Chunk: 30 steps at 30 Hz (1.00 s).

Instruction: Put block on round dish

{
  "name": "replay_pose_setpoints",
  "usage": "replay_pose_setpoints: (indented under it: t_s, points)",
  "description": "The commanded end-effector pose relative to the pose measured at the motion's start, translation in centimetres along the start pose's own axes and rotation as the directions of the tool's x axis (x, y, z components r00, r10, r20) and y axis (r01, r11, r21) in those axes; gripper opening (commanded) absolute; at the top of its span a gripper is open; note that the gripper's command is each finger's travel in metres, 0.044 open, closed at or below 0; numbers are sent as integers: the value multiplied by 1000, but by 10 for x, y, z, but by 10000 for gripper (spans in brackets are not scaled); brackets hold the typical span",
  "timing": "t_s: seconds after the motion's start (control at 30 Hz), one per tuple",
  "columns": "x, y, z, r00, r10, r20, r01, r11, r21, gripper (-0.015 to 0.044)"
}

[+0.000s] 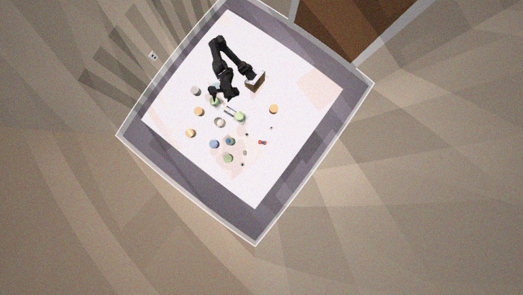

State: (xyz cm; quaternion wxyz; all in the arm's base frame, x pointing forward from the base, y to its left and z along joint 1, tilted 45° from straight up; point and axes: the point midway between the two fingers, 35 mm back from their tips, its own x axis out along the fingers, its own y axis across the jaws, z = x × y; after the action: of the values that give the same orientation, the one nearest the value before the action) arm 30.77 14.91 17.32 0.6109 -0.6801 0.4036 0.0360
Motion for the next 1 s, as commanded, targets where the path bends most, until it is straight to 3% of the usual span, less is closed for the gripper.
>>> replay_pose_setpoints:
  t_s: [0.0,0.33,0.7,0.97]
  points:
    - [-2,13,-14,1000,-4,3,3,992,124,440]
    - [0,57,-55,1000,1,-2,0,892,453,440]
    - [9,108,-104,1000,0,-12,9,664,748,440]
    - [12,115,-110,1000,0,-14,11,623,782,440]
